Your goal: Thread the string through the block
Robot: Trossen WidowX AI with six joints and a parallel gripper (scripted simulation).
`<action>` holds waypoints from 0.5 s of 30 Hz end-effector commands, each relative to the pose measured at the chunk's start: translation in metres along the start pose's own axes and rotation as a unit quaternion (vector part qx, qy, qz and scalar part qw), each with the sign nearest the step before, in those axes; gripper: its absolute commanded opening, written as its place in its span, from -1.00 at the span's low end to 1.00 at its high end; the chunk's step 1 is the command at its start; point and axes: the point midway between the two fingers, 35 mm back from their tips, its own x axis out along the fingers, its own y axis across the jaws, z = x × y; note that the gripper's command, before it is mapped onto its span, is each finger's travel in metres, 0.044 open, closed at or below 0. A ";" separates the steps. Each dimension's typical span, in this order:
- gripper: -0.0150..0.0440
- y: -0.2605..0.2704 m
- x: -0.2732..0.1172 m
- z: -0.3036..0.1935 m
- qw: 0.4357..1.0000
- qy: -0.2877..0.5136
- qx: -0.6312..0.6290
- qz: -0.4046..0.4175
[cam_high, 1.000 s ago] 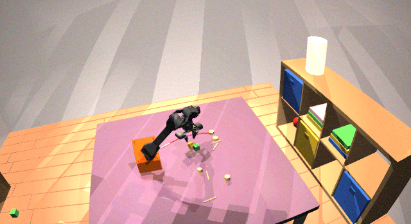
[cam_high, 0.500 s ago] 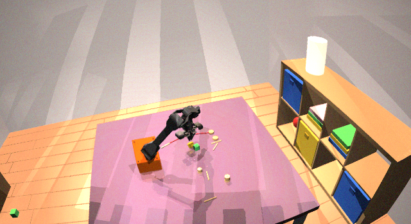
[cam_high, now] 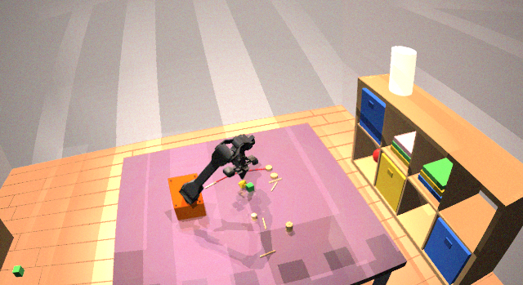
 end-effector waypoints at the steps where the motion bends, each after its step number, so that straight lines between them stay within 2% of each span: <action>1: -0.49 0.000 0.000 0.000 1.000 0.000 0.000 0.000; 3: -0.49 0.000 0.000 0.000 1.000 0.000 0.000 0.000; 12: 0.31 0.000 0.000 0.000 1.000 0.000 0.000 0.000; 14: 0.33 0.000 0.000 0.000 1.000 0.000 0.000 0.000; 15: 0.24 0.000 0.000 0.000 1.000 0.000 0.008 0.000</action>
